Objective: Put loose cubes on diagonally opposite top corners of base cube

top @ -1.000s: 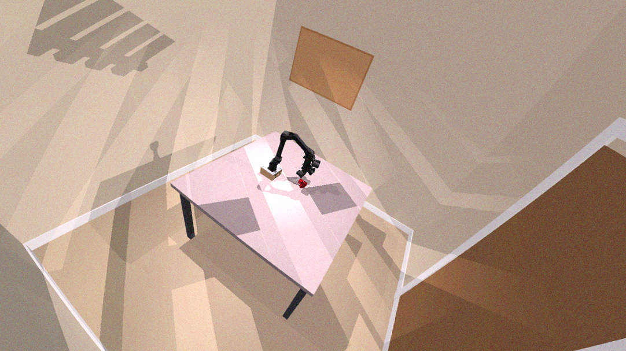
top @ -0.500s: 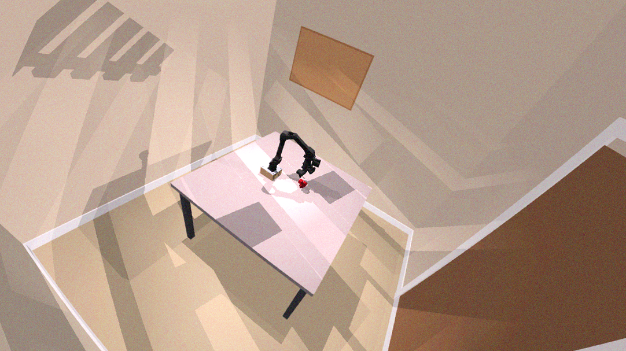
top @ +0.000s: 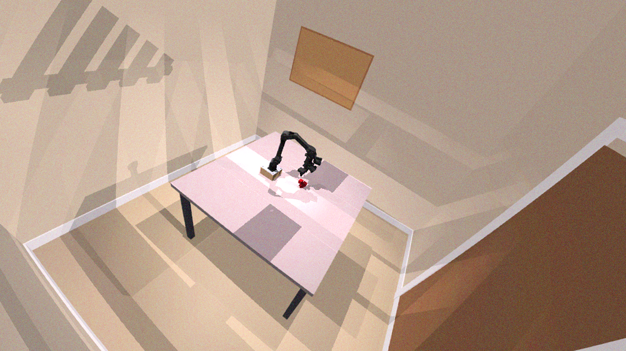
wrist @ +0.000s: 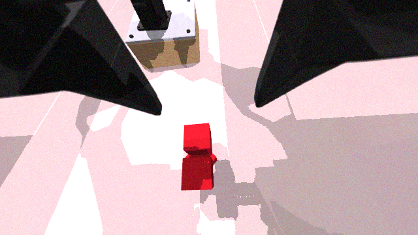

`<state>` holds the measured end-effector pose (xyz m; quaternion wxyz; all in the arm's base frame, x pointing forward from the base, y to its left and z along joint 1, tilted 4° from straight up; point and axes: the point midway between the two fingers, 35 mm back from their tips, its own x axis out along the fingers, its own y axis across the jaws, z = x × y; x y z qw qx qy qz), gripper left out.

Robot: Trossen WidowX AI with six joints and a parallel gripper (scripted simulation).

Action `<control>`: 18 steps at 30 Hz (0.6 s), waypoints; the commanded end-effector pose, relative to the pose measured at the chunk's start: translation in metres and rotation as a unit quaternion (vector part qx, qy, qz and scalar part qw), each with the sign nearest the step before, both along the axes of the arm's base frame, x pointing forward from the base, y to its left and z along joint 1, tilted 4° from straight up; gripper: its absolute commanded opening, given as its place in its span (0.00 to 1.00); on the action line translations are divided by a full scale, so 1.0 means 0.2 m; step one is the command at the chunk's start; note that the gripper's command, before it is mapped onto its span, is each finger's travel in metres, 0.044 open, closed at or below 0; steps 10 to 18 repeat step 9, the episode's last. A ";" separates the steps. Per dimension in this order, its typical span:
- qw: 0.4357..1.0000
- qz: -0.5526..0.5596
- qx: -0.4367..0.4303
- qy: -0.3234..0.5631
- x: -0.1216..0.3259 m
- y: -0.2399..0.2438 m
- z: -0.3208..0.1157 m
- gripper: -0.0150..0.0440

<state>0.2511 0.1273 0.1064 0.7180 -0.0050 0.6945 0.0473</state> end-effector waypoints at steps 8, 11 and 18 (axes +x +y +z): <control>1.000 0.006 0.005 -0.003 -0.16 0.45 0.04 0.93; 1.000 0.006 0.005 -0.003 -0.16 0.45 0.04 0.93; 1.000 0.006 0.005 -0.003 -0.16 0.45 0.04 0.93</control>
